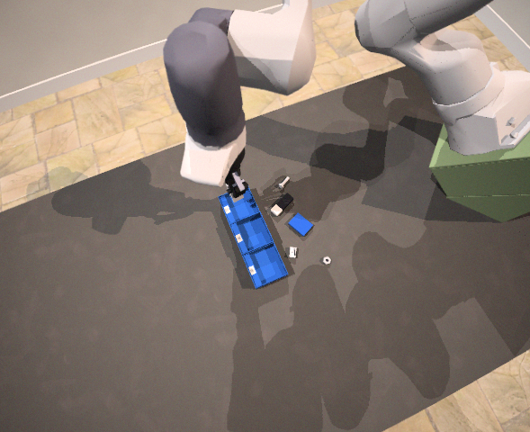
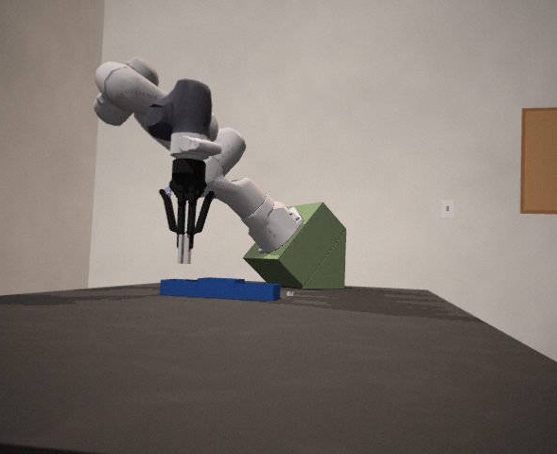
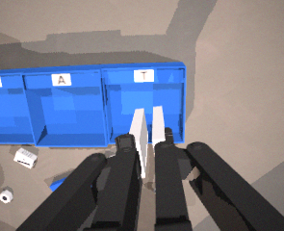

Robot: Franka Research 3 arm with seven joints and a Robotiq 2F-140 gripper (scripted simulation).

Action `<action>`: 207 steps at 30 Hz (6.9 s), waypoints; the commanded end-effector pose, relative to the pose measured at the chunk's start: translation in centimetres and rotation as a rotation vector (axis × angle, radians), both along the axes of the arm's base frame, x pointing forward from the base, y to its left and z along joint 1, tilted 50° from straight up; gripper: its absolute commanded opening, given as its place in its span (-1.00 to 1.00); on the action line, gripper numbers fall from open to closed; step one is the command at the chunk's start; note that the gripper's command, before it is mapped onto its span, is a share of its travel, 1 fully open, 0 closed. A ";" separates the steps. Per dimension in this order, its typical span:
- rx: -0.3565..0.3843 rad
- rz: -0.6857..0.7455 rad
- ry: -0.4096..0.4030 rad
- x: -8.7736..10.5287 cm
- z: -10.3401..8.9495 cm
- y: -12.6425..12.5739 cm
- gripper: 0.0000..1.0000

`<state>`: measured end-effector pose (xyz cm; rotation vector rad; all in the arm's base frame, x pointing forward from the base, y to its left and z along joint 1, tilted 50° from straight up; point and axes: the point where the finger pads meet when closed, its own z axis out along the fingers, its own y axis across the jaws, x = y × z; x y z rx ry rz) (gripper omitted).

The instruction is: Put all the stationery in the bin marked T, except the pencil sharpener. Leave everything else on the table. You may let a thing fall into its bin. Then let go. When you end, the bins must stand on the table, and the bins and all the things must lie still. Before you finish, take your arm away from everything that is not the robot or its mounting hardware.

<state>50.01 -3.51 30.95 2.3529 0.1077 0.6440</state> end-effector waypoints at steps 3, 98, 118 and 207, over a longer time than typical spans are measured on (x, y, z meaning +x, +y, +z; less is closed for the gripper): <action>-0.007 0.015 0.007 0.2 0.1 0.1 -0.89; -0.007 0.015 0.007 2.1 -2.5 -2.3 -0.89; -0.007 0.015 0.007 0.2 0.0 0.1 -0.89; -0.007 0.015 0.007 3.1 -7.0 4.8 -0.89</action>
